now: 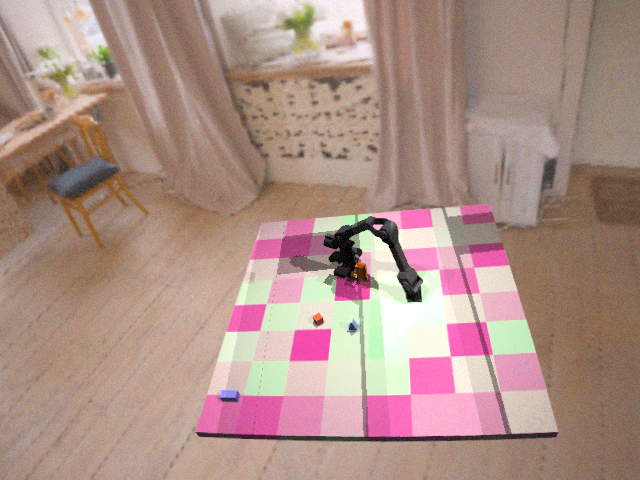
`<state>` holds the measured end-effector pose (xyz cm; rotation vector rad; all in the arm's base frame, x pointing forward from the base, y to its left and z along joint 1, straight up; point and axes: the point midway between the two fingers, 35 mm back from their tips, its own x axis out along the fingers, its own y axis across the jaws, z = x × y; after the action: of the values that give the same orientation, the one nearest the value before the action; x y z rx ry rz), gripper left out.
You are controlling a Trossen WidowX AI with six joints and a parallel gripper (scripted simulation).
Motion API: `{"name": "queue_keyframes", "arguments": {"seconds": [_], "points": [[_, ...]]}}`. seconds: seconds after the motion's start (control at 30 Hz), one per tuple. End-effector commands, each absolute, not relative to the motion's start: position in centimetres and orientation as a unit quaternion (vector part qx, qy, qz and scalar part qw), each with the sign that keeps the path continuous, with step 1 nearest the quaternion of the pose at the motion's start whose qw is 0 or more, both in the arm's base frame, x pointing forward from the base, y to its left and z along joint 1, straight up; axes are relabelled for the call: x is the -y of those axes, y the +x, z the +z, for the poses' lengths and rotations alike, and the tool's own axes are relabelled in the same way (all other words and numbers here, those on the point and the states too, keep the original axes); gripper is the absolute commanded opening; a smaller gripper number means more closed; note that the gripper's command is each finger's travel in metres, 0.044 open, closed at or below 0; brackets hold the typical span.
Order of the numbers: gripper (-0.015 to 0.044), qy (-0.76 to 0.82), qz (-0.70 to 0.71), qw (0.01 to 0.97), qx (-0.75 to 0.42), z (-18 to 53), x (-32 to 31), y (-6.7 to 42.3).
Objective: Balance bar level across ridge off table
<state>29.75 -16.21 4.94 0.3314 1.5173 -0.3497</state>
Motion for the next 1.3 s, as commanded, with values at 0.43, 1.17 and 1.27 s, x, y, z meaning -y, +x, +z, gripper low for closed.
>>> {"name": "queue_keyframes", "arguments": {"seconds": [0.43, 1.17, 1.27], "points": [[0.0, 0.149, -0.156, 0.7, -0.681, 8.3, 16.4, 30.1], [0.0, 0.149, -0.155, 0.7, -0.681, 14.0, 16.2, 29.8], [0.0, 0.149, -0.154, 0.701, -0.681, 14.8, 16.1, 29.7]]}}
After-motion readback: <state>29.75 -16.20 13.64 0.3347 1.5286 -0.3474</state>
